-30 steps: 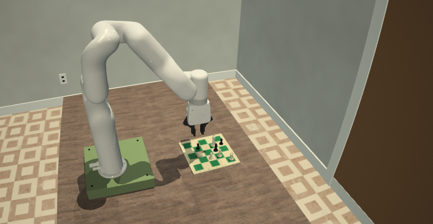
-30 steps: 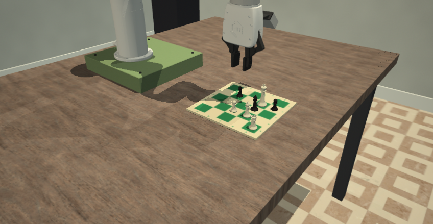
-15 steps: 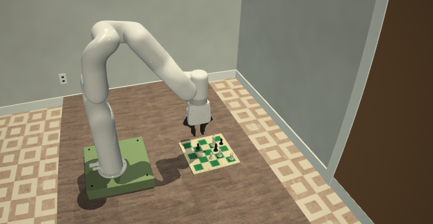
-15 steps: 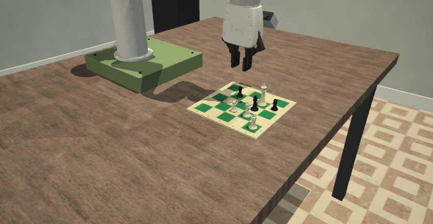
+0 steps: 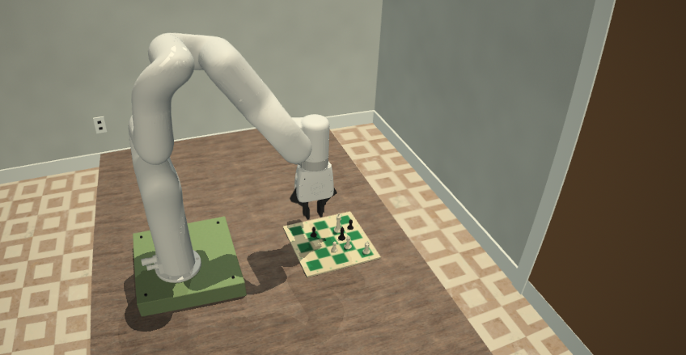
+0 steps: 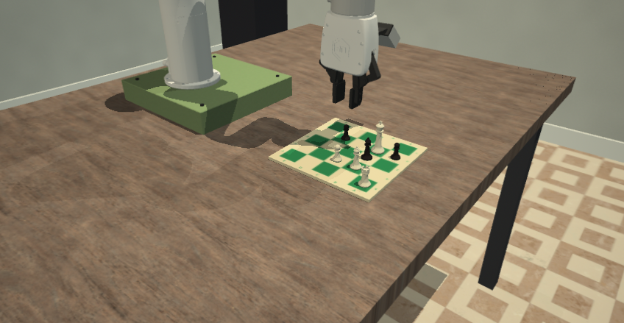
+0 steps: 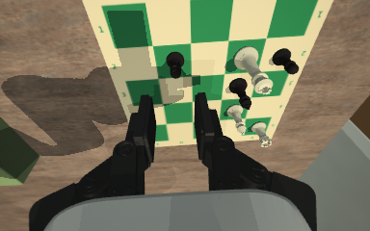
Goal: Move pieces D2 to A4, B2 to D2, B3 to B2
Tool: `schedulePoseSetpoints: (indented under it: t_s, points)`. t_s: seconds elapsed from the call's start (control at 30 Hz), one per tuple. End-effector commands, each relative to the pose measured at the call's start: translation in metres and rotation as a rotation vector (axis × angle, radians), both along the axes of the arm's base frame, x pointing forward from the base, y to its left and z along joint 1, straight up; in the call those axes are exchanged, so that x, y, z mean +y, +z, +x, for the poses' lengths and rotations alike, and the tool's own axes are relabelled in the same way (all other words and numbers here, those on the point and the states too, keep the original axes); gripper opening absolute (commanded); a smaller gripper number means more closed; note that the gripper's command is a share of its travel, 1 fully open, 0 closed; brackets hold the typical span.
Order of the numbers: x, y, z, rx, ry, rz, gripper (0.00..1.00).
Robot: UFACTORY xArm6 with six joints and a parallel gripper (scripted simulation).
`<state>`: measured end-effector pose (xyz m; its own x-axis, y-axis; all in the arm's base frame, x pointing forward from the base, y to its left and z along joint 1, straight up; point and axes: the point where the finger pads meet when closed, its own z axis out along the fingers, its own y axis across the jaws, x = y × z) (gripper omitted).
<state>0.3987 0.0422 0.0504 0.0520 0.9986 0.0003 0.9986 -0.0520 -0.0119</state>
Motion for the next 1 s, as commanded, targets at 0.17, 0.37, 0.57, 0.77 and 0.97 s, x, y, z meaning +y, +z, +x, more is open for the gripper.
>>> schedulePoseSetpoints:
  t_s: [0.17, 0.37, 0.57, 0.77, 0.97]
  points:
    - [0.0, -0.009, 0.002, -0.005, 0.0, 0.001, 0.34]
    - [0.001, -0.018, 0.002, -0.005, 0.0, 0.001, 0.34]
    - [0.001, -0.024, 0.002, -0.005, 0.0, 0.001, 0.34]
    - [0.001, -0.032, 0.002, -0.005, 0.0, 0.001, 0.34]
    - [0.001, -0.036, 0.002, -0.005, 0.0, 0.001, 0.34]
